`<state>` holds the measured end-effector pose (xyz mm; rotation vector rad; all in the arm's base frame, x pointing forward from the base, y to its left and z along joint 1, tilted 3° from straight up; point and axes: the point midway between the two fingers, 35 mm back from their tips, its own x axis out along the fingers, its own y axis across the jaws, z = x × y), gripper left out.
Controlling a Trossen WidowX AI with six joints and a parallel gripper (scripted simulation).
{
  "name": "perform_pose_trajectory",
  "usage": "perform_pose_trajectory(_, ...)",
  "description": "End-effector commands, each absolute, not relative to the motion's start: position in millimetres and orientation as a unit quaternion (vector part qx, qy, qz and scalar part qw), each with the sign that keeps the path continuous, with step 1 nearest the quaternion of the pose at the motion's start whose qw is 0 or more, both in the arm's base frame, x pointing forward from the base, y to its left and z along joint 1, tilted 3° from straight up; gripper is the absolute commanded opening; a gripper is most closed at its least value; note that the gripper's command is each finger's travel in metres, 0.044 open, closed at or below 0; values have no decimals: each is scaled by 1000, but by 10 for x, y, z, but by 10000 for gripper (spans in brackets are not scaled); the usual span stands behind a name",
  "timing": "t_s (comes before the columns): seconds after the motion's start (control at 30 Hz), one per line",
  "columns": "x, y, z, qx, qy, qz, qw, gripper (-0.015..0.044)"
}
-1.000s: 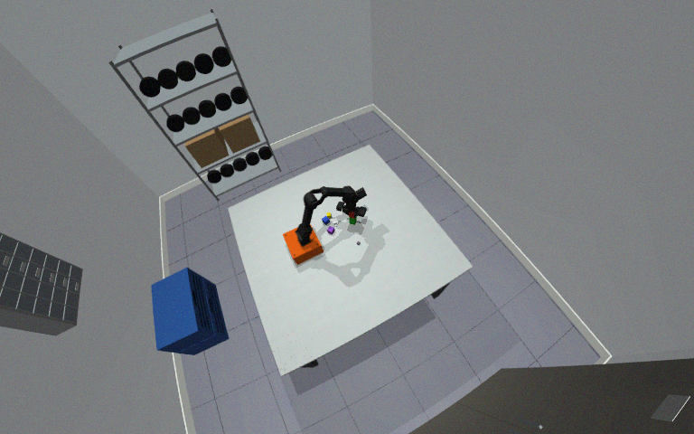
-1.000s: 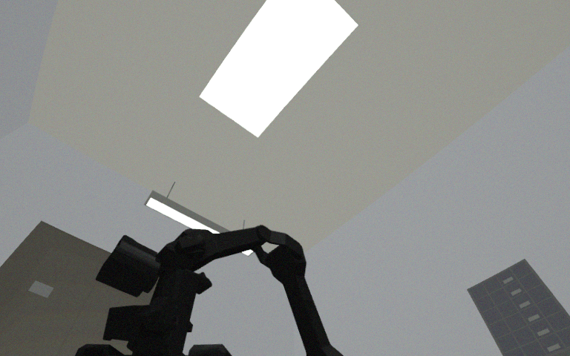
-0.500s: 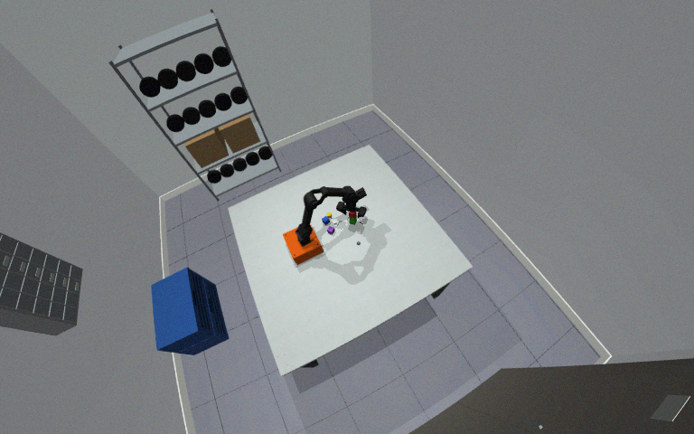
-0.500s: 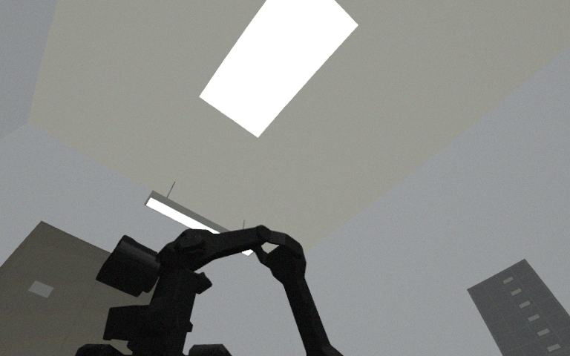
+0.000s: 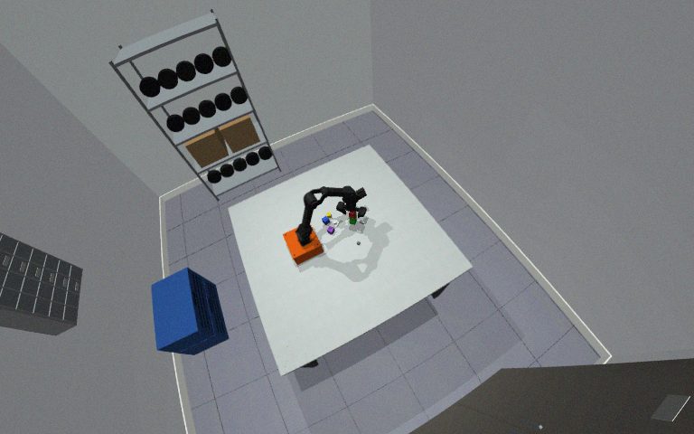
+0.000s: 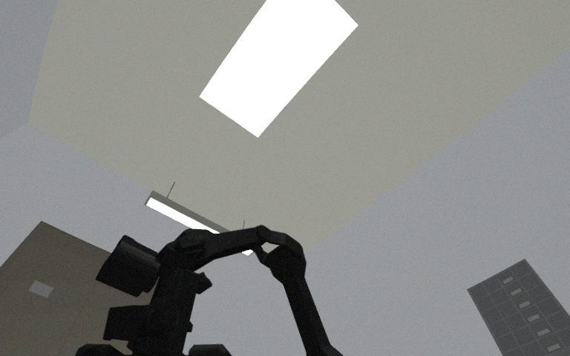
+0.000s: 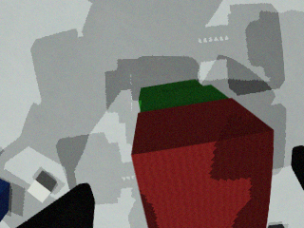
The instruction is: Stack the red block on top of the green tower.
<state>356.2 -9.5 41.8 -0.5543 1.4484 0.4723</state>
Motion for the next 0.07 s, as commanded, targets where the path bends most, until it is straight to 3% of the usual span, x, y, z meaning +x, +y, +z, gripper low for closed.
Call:
perform_pose_trajectory(0.0,3563,-94,415,-248,647,211,689,440)
perform_pose_trajectory(0.03,3563,-94,415,-248,647,211,689,440)
